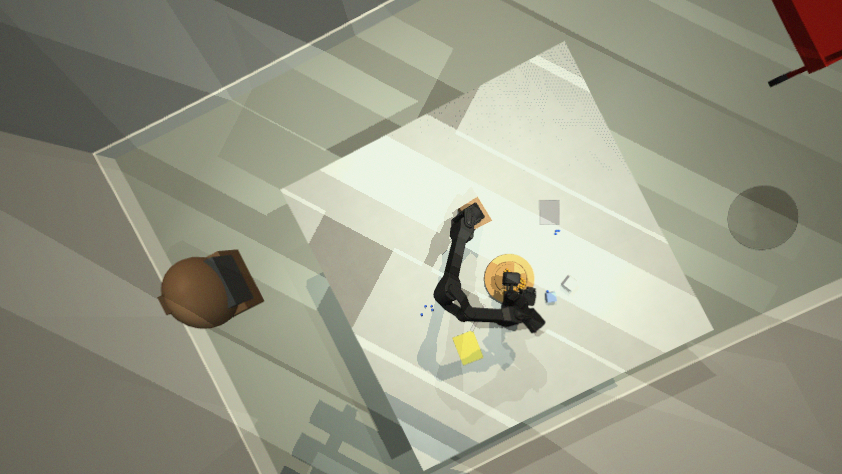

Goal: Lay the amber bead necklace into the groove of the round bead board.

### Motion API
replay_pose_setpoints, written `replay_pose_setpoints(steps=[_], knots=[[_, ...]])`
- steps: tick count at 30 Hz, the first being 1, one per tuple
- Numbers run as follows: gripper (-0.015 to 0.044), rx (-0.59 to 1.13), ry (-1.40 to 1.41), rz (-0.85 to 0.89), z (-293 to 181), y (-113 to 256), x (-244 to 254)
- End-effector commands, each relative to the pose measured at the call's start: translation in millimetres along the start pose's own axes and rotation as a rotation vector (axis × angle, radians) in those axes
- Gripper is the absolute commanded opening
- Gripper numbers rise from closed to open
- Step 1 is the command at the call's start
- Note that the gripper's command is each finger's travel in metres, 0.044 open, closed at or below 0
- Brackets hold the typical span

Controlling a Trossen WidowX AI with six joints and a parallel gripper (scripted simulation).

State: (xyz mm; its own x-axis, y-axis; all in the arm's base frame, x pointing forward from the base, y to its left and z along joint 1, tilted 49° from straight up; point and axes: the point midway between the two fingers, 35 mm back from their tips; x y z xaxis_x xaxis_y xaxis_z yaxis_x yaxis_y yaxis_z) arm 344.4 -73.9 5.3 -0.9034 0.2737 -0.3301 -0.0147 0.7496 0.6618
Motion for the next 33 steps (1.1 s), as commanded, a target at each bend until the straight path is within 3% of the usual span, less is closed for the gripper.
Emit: replay_pose_setpoints(steps=[1, 11, 30, 33], knots=[[0.0310, -0.003, -0.428, -0.002, 9, 6, 3], [0.0310, -0.004, -1.341, 0.001, 22, 16, 10], [0.0310, -0.003, -2.417, 0.001, 38, 29, 19], [0.0310, -0.003, -2.484, 0.001, 38, 29, 20]])
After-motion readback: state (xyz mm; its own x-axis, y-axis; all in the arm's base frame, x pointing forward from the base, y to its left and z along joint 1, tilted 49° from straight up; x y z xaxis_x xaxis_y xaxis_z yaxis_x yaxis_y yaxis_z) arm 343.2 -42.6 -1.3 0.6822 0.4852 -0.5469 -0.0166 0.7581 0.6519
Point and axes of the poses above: the point midway between the two fingers, 35 mm back from their tips, its own y axis back along the fingers, its own x axis across the jaws, z = x × y, and after that the axes turned 10 degrees about y, right-handed
